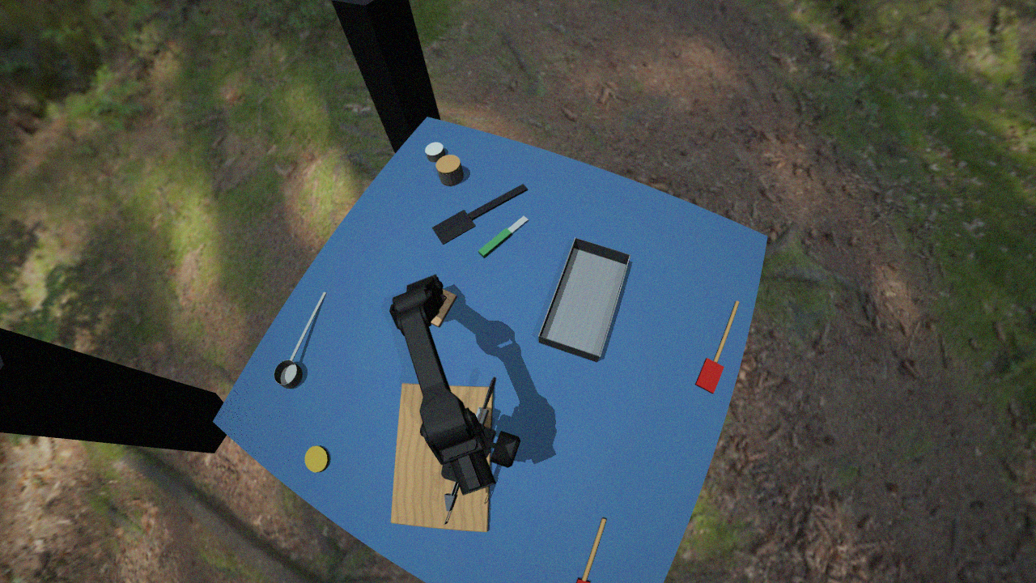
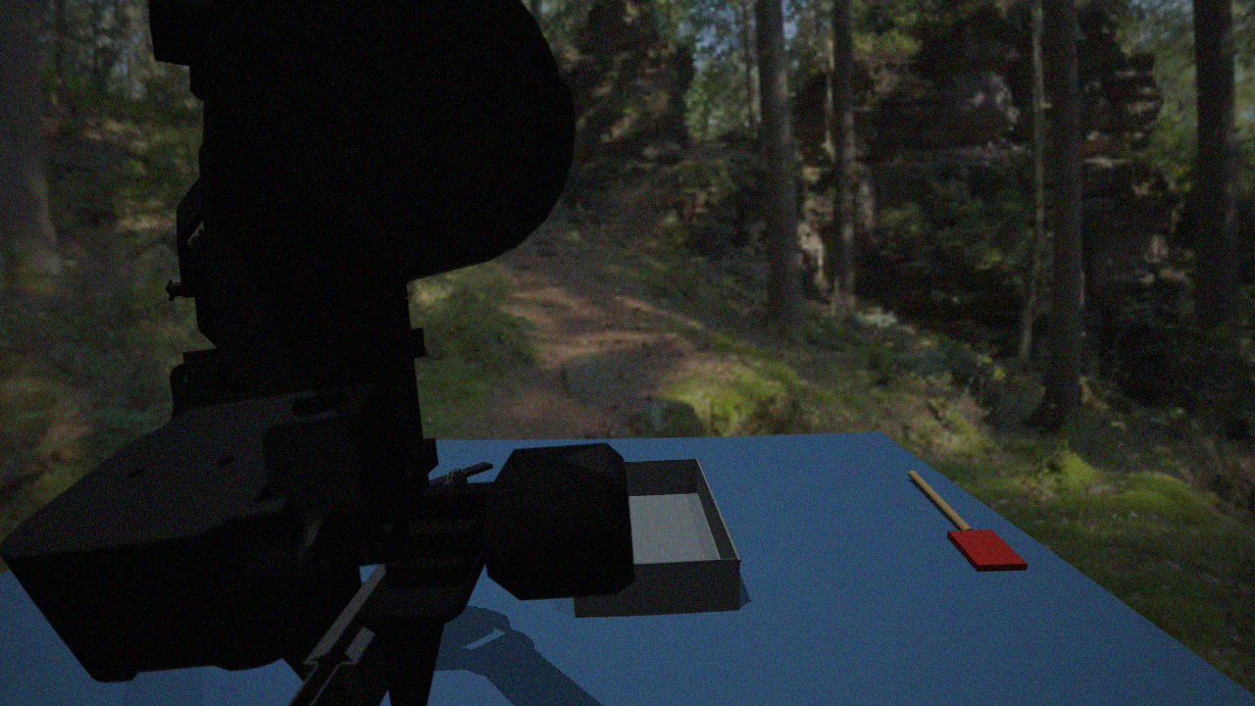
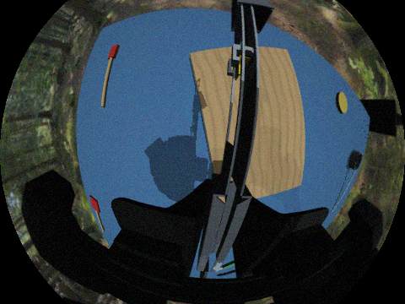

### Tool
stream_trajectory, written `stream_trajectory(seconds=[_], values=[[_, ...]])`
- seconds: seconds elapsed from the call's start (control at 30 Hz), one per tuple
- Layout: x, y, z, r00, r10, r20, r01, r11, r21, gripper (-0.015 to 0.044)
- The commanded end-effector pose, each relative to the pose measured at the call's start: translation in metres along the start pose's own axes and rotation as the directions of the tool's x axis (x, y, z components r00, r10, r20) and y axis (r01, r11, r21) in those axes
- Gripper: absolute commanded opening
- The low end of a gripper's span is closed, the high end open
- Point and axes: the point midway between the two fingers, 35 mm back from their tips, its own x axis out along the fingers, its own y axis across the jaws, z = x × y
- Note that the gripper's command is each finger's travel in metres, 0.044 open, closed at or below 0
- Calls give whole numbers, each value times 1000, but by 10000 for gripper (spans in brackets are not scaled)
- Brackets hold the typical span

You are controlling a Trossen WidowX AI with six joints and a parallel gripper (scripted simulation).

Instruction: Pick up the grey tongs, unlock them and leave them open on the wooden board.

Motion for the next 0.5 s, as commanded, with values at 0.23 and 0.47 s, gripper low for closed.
stream_trajectory(seconds=[0.23,0.47], values=[[-4,-46,38,999,-17,29,23,972,-234,-150],[-4,-57,46,999,-22,32,30,958,-286,-150]])
